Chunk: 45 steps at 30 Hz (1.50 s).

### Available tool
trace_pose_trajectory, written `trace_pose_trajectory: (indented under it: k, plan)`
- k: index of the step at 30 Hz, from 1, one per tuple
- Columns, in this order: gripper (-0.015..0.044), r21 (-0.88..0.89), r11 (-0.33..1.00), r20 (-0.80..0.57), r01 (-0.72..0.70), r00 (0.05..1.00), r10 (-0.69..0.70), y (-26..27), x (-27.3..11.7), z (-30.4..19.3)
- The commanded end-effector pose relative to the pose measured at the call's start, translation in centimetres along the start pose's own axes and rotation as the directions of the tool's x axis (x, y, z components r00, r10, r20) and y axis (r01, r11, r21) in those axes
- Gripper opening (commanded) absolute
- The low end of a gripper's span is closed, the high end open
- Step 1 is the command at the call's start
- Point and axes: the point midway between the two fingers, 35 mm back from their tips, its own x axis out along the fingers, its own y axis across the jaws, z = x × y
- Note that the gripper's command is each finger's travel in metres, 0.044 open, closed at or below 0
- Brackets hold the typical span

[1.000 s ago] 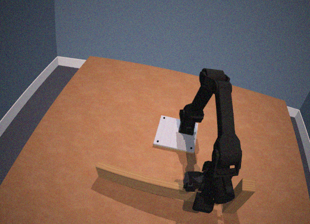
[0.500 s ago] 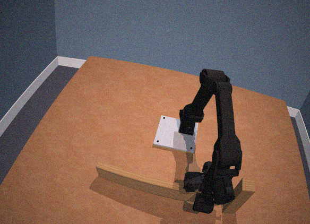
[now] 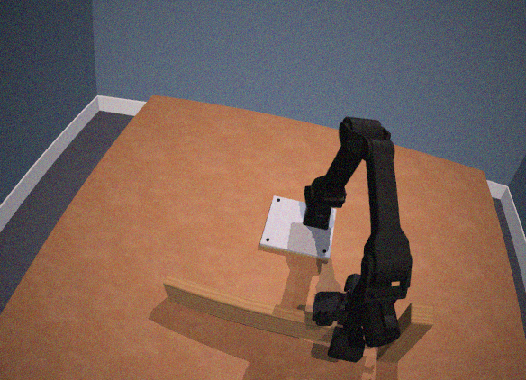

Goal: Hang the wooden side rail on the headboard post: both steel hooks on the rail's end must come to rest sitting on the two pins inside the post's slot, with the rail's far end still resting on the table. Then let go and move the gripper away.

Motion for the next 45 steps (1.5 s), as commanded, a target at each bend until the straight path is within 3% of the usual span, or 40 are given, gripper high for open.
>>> trace_pose_trajectory:
  k: [1, 45]
  plan:
    - [0.0, 0.003, 1.0, -0.009, -0.012, 1.0, 0.012, 0.2, -0.39, -0.3]
    - [0.0, 0.003, 1.0, -0.01, -0.012, 1.0, 0.012, 0.26, -0.39, -0.77]
